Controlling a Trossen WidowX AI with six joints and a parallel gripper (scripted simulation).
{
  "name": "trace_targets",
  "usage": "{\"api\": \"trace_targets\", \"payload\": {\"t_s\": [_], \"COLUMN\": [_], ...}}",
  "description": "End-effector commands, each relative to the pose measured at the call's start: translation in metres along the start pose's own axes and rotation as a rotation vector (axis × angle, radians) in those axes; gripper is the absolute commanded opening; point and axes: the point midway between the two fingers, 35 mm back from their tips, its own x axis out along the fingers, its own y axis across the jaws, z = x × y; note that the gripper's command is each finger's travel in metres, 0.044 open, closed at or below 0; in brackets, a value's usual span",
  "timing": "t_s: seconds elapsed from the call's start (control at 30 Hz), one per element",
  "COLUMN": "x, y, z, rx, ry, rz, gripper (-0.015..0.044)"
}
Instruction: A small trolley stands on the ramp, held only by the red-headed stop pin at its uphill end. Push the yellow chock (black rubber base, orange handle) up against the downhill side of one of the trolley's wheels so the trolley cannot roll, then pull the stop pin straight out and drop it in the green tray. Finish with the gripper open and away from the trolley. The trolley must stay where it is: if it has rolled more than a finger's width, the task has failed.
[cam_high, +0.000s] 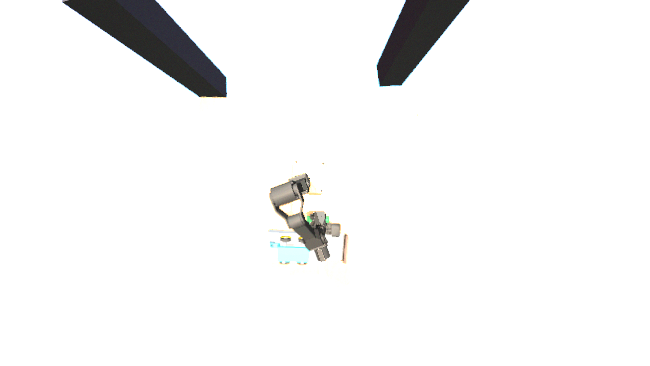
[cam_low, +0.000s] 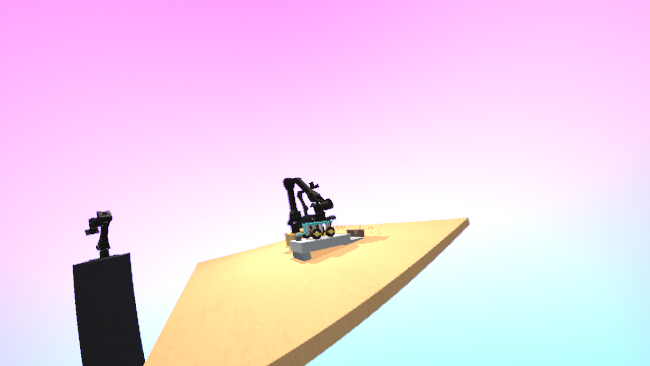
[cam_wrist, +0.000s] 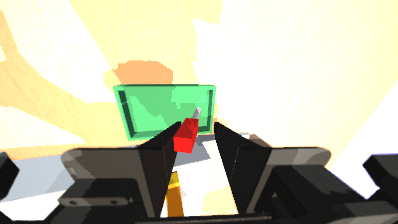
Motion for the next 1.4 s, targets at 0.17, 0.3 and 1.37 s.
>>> {"api": "trace_targets", "payload": {"t_s": [0.17,0.3,1.37], "x": [0.001,0.002,0.010], "y": [0.006,0.010,0.033], "z": [0.000,0.000,-0.001], "rx": [-0.005,-0.005,-0.005], "ry": [-0.001,-0.001,-0.001], "rz": [-0.005,-0.005,-0.003], "gripper": [0.0190,0.0190,0.0190]}}
